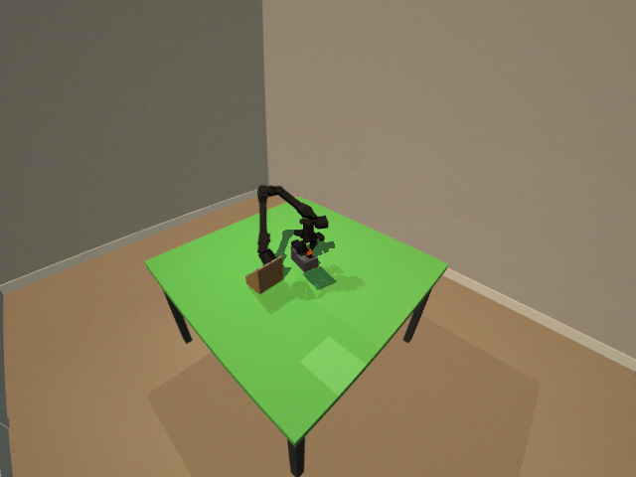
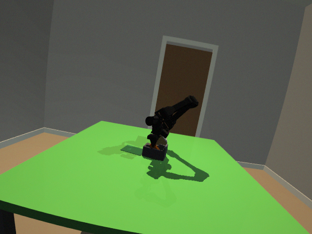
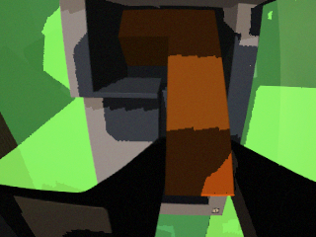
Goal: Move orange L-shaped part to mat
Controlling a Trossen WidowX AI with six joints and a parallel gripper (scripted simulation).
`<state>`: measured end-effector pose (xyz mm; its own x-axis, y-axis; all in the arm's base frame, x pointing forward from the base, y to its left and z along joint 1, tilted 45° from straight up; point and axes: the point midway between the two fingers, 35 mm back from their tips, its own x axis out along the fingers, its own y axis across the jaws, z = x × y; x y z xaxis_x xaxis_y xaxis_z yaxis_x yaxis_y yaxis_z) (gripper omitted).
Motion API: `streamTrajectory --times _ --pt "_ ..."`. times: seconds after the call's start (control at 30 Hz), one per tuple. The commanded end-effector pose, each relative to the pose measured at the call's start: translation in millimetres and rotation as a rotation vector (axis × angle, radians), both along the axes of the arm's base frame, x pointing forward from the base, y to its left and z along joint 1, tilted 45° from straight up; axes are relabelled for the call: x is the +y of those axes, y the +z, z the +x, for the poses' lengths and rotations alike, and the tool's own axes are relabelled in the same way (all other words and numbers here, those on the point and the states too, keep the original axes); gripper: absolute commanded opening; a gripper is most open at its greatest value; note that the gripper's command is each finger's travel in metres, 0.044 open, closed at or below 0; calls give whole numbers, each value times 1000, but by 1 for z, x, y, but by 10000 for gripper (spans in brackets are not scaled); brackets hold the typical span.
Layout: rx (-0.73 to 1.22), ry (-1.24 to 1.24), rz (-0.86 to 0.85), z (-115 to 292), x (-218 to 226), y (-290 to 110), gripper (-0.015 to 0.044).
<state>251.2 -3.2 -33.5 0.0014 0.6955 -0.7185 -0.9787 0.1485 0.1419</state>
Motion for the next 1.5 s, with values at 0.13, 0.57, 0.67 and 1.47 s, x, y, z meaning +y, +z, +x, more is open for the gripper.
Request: streamTrajectory --times 0.13,0.57,0.67,1.47 --pt "0 0 0 0 -4 4 0" --pt "6 -3 3 -1 -18 18 0" --pt "6 -3 3 -1 -22 22 0" --pt "8 -4 2 -1 -48 48 0"
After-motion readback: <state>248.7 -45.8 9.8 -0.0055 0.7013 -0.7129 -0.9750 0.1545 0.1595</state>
